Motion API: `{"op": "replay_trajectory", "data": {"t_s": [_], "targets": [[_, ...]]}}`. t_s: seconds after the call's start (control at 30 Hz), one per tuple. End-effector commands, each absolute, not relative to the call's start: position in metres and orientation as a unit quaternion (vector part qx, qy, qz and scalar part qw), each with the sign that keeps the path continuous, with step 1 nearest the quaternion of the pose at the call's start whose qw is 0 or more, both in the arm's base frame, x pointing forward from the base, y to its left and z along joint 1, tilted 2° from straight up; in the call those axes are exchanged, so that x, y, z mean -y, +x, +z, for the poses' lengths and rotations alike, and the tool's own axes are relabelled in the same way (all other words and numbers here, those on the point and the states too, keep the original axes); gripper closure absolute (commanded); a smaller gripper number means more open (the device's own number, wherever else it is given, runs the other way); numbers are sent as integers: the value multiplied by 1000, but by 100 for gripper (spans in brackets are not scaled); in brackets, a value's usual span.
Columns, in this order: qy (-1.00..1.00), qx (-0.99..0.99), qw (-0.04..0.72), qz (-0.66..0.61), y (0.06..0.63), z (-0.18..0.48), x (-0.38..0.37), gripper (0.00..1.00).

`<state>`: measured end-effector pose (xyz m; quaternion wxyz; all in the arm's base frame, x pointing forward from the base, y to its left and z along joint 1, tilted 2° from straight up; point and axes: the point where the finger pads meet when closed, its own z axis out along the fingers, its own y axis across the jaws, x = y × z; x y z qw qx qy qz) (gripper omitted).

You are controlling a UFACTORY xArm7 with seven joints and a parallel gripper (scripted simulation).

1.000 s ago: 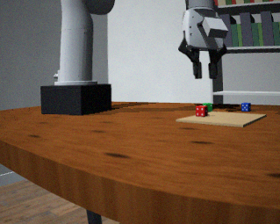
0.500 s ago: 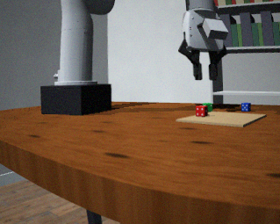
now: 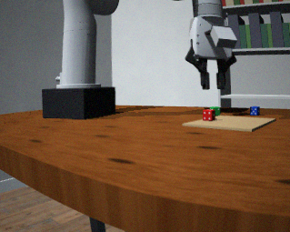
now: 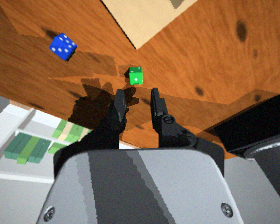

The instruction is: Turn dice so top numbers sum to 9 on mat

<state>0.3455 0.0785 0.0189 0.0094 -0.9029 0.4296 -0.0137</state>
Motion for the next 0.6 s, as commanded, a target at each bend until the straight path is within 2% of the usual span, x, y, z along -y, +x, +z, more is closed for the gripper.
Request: {"op": "replay_trajectory", "data": {"t_s": [0.0,0.57], "targets": [[-903,-430,10,-16,348,12,-79,64],[-903,-430,10,-16,349,-9,-79,64]]}}
